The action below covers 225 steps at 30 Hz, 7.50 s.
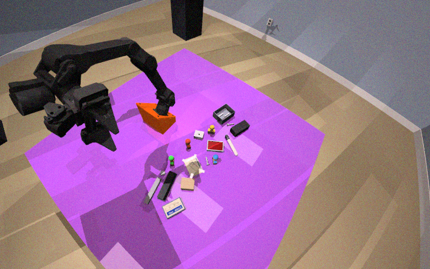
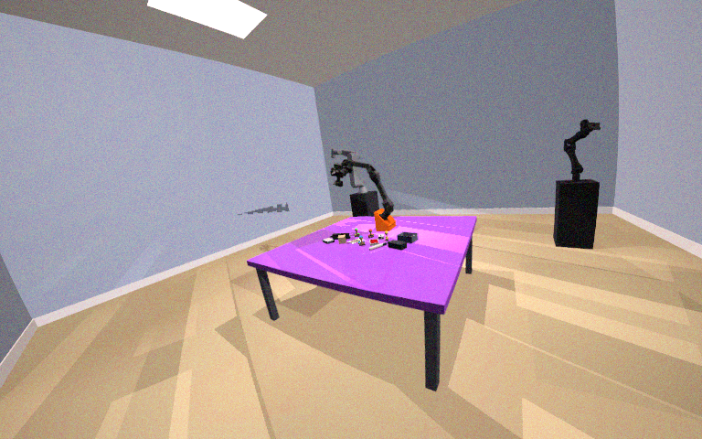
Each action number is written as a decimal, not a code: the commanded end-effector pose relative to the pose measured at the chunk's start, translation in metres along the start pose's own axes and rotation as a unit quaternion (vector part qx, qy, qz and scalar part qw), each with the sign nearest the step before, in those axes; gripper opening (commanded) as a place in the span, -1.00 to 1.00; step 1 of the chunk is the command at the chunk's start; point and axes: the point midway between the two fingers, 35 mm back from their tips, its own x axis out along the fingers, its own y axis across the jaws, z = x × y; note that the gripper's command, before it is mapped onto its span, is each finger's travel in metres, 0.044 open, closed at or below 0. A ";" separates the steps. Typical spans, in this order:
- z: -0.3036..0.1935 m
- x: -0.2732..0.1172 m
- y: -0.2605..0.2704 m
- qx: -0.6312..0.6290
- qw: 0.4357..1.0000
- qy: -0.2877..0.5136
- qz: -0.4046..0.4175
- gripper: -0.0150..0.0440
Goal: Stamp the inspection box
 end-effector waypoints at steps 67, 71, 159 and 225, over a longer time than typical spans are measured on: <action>-0.250 0.128 -0.301 -0.469 0.657 0.486 -0.335 0.23; -0.253 0.130 -0.307 -0.469 0.657 0.486 -0.335 0.23; -0.247 0.128 -0.295 -0.474 0.651 0.486 -0.340 -0.49; -0.237 0.117 -0.266 -0.476 0.647 0.485 -0.345 -0.49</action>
